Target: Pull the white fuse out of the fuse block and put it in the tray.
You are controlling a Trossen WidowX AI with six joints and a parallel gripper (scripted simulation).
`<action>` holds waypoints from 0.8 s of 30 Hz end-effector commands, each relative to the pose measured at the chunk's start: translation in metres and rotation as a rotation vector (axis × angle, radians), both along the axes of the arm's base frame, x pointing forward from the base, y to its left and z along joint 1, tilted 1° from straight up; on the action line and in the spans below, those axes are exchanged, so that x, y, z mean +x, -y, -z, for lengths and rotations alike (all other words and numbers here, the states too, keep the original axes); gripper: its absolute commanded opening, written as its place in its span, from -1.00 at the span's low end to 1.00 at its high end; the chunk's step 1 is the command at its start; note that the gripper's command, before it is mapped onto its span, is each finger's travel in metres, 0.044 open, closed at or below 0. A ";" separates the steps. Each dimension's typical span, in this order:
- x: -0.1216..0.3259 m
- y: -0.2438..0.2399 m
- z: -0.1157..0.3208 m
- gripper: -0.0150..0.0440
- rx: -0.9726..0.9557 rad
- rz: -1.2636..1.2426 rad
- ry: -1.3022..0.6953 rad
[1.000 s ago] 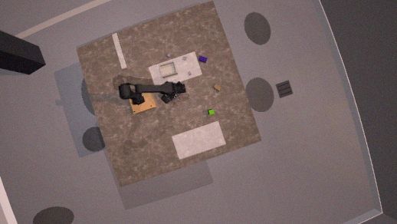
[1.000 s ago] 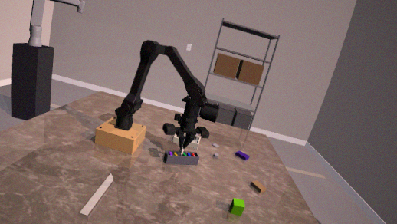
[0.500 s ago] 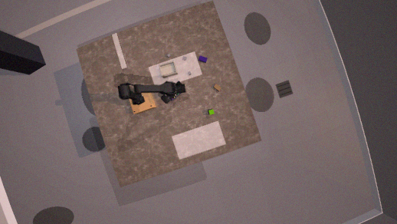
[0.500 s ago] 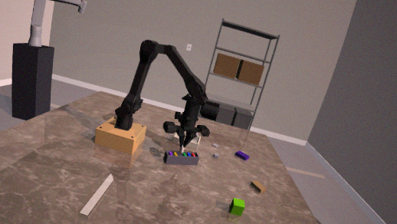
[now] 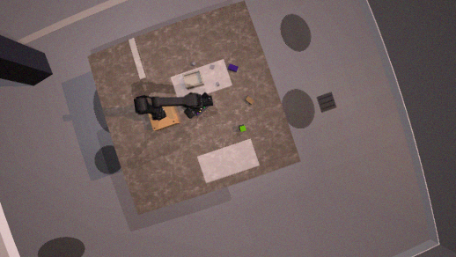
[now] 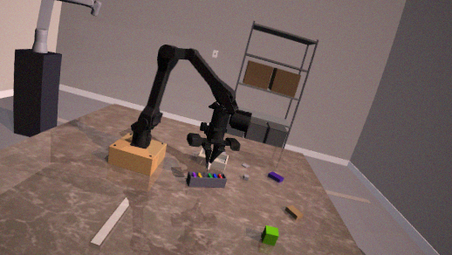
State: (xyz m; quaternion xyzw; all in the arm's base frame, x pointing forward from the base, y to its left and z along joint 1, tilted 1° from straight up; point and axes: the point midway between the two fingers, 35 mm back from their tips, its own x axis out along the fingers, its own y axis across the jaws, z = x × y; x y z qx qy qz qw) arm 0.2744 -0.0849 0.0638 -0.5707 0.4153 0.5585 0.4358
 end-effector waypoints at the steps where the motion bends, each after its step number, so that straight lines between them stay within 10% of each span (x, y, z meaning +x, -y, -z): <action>1: 0.000 0.001 -0.005 -0.49 -0.006 -0.004 0.005; 24: 0.040 -0.102 -0.009 -0.49 0.002 -0.004 0.008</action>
